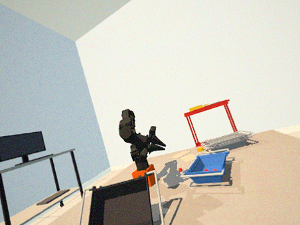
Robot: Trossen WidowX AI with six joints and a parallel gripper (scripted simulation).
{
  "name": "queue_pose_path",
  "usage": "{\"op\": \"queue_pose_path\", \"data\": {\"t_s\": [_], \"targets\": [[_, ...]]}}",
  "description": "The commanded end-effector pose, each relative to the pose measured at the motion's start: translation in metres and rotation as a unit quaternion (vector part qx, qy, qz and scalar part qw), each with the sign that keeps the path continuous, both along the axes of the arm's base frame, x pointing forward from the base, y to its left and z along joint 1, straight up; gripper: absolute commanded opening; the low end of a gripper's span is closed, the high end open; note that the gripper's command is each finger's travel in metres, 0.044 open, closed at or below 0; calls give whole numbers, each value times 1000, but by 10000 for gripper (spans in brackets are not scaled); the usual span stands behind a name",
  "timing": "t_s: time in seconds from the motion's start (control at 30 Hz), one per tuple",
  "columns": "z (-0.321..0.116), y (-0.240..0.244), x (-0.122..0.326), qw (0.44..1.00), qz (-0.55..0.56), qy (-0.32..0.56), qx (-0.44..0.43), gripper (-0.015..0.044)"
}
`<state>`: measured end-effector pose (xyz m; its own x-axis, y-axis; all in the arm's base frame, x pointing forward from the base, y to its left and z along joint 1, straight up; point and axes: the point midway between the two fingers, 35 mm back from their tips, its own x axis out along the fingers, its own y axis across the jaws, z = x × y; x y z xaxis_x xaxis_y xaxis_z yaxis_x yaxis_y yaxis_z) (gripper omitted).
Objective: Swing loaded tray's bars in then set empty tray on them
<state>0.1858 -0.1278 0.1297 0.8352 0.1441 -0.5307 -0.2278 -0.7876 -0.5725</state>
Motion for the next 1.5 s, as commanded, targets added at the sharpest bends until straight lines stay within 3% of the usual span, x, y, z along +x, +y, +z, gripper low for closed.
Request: {"op": "queue_pose_path", "data": {"t_s": [0.0, 0.1, 0.23, 0.37, 0.5, 0.77, 1.07, 1.47], "targets": [[-3, -11, 13, 982, 121, 31, -139, 82], [-8, -20, 25, 937, 235, 48, -252, 82], [-16, -29, 42, 834, 393, 56, -383, 82], [-26, -37, 61, 685, 545, 47, -481, 82], [-38, -43, 82, 496, 679, 19, -541, 82], [-57, -46, 118, 186, 815, -46, -547, 82], [-77, -43, 151, -142, 858, -146, -471, 82], [-77, -42, 151, -151, 858, -150, -468, 82]]}}
